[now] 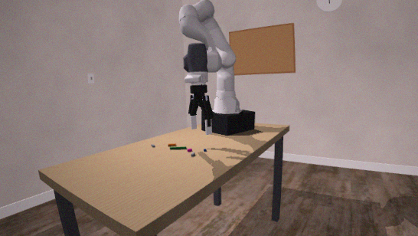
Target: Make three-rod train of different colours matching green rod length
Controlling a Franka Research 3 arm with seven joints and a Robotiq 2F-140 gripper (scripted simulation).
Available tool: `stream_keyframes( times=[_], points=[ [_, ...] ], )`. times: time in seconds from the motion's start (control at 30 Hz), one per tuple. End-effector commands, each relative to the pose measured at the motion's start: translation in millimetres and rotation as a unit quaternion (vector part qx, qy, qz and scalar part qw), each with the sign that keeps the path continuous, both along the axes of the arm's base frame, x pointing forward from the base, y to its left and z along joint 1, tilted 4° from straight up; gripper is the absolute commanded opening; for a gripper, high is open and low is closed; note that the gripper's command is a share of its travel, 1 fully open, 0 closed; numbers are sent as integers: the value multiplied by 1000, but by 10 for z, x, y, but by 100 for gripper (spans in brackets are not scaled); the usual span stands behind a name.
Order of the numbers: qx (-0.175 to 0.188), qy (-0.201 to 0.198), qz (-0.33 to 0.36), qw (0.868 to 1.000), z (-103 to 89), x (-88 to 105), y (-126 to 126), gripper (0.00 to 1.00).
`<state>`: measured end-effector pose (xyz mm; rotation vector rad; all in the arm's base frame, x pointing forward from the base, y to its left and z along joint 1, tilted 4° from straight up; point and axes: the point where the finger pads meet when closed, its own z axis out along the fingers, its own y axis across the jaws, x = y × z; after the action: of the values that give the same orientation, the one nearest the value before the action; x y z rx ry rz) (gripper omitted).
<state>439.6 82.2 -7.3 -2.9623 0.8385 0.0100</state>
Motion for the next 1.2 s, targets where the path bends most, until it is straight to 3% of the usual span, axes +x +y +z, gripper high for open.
stream_keyframes(
  times=[0.0,0.1,0.13,1.17],
  points=[
    [0,-2,-72,997,14,-2,76,100],
    [0,-1,-86,996,29,-18,161,100],
    [0,-1,-86,996,29,-18,161,15],
    [0,-1,-86,996,29,-18,161,15]
  ],
)
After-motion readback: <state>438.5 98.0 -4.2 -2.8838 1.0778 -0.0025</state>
